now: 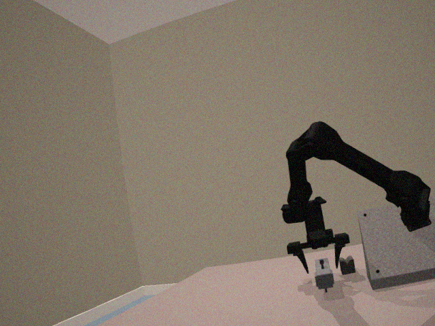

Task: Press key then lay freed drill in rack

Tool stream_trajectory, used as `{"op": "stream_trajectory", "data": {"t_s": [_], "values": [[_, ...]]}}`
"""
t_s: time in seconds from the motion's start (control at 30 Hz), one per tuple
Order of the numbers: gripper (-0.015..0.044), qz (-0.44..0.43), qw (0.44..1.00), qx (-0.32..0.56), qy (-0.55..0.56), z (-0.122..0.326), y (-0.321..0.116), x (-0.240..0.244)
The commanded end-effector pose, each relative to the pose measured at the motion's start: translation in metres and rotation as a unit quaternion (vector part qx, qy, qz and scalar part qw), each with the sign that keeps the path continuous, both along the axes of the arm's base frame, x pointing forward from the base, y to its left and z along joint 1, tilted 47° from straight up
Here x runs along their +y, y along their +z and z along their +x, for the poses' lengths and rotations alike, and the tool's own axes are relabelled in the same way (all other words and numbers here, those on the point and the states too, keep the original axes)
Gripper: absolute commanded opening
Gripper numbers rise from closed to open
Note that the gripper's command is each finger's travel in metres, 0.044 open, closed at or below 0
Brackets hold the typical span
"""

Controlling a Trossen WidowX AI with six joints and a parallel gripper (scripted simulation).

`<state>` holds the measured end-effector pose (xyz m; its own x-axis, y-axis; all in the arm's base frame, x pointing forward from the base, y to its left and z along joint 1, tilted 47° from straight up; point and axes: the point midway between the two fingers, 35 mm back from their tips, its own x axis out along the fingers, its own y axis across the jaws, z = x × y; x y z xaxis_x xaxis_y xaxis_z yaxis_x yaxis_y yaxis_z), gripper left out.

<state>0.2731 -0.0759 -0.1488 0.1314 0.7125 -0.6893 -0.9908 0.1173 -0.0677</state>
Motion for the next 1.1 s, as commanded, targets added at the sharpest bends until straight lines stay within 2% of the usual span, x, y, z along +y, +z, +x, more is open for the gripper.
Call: {"op": "stream_trajectory", "data": {"t_s": [0.0,0.93,1.07], "values": [[0.0440,0.002,1.000,0.001,-0.002,0.000,0.001,0.003],[0.0440,0.003,1.000,0.001,-0.002,0.000,0.006,0.014],[0.0335,0.000,1.000,0.000,0.000,0.001,0.005,0.012]]}}
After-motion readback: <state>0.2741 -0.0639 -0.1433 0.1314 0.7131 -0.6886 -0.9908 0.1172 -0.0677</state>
